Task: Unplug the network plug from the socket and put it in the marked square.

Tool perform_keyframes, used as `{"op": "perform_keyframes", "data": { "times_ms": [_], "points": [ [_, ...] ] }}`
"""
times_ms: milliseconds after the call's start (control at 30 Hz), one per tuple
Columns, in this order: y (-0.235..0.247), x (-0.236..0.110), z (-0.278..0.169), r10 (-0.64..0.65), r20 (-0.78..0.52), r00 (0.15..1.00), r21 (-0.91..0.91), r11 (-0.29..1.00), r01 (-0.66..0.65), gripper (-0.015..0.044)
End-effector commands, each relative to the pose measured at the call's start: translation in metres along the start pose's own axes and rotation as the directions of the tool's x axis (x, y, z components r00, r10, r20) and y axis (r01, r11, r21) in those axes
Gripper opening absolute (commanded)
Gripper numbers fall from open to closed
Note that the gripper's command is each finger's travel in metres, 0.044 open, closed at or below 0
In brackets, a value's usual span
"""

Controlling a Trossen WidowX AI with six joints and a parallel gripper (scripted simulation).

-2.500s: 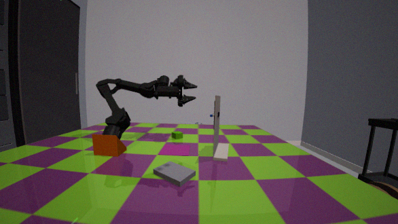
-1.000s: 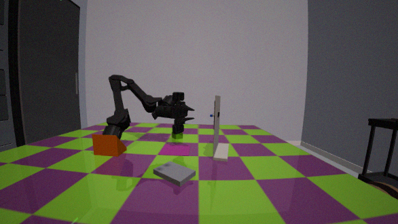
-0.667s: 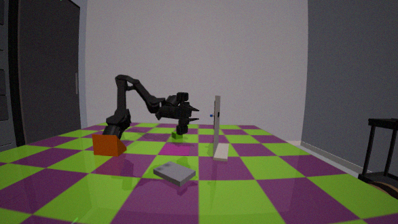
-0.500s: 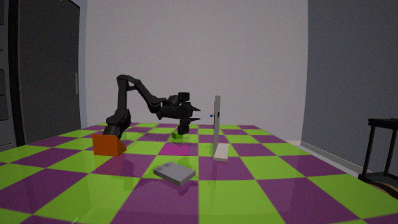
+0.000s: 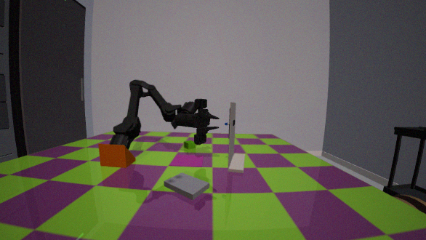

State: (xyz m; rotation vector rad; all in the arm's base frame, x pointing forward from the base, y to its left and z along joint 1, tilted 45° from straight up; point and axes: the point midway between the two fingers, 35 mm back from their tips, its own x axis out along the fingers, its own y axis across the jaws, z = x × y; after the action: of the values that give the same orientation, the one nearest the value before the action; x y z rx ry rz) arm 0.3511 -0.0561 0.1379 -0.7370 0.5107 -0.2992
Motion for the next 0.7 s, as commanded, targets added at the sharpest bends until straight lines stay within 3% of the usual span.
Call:
{"op": "perform_keyframes", "data": {
  "times_ms": [0,667],
  "points": [
    [-0.001,0.005,0.003,-0.002,0.004,1.000,-0.002,1.000,0.002,0.0156],
    [-0.001,0.029,0.008,-0.003,0.005,1.000,-0.002,1.000,0.003,0.0156]
  ]
}}
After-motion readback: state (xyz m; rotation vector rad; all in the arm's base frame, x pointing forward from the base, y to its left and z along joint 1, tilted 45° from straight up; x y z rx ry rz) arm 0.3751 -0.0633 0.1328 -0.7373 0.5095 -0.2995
